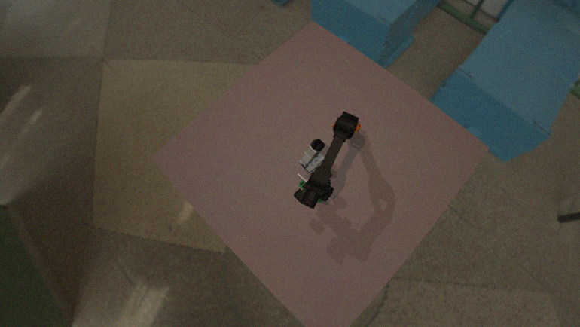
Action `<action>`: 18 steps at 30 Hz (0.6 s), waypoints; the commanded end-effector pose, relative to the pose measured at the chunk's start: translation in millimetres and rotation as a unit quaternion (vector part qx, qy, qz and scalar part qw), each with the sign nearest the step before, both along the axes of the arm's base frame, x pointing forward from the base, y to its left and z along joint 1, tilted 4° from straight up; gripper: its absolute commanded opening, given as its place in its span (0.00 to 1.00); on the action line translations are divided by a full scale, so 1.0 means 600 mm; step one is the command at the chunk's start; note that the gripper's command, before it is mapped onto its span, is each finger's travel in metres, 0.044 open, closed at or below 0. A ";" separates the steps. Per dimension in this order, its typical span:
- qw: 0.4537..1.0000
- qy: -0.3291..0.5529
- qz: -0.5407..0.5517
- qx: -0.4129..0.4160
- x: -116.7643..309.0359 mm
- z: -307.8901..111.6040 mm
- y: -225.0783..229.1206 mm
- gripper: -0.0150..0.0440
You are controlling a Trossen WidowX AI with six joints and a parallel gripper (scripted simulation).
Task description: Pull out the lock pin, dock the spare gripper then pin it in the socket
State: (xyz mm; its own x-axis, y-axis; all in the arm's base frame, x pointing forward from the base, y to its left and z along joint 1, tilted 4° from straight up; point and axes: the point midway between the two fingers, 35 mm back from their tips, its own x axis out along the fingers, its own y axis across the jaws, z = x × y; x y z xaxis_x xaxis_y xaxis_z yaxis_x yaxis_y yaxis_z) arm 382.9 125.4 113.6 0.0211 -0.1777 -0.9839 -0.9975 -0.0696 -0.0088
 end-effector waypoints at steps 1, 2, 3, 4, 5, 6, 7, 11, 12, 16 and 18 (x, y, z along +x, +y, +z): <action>1.000 0.001 0.003 0.000 -0.007 0.003 0.001 0.25; 1.000 0.001 0.002 0.000 -0.012 0.005 0.002 0.25; 1.000 0.001 0.002 0.000 -0.017 0.007 0.003 0.25; 1.000 0.001 0.001 0.001 -0.022 0.009 0.003 0.25; 1.000 0.001 0.001 0.001 -0.027 0.011 0.004 0.25; 1.000 0.001 0.000 0.001 -0.032 0.013 0.005 0.25; 1.000 0.002 -0.001 0.001 -0.037 0.015 0.005 0.25; 1.000 0.002 -0.003 0.002 -0.057 0.022 0.007 0.25; 1.000 0.002 -0.004 0.002 -0.062 0.024 0.007 0.25; 1.000 0.003 -0.006 0.002 -0.083 0.030 0.008 0.25; 1.000 0.004 -0.008 0.003 -0.093 0.032 0.008 0.25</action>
